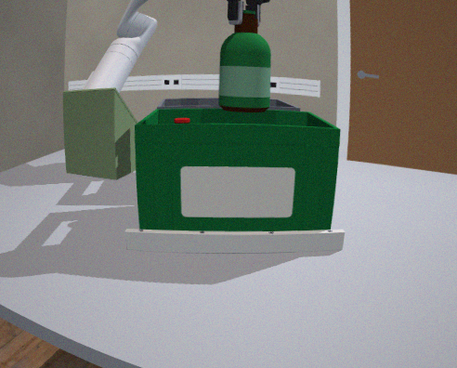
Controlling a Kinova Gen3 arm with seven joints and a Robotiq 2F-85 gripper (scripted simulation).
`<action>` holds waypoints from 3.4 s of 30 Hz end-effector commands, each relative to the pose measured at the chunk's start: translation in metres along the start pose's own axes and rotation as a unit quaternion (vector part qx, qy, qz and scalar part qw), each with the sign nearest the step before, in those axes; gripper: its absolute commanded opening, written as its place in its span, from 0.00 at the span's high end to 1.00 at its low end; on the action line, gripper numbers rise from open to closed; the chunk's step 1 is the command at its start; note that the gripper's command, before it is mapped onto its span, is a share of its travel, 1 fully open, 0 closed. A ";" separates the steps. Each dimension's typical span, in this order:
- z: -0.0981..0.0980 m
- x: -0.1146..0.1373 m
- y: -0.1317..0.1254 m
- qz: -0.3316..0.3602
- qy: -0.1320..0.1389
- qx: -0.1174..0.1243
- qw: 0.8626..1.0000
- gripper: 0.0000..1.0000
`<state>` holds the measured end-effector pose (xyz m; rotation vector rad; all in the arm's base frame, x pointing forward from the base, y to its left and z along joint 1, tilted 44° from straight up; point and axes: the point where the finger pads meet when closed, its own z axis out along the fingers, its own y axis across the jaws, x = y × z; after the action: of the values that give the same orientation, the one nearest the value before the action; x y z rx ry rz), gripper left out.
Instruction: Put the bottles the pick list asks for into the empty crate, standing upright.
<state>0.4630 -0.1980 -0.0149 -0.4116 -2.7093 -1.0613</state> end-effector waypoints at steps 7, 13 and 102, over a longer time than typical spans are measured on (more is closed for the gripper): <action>-0.001 0.008 0.017 0.000 -0.002 0.001 1.000 0.90; -0.001 0.012 0.024 0.000 -0.002 0.001 1.000 0.90; -0.001 0.083 0.165 0.000 -0.001 0.000 1.000 0.90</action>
<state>0.4396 -0.0697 0.1100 -0.4118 -2.7098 -1.0610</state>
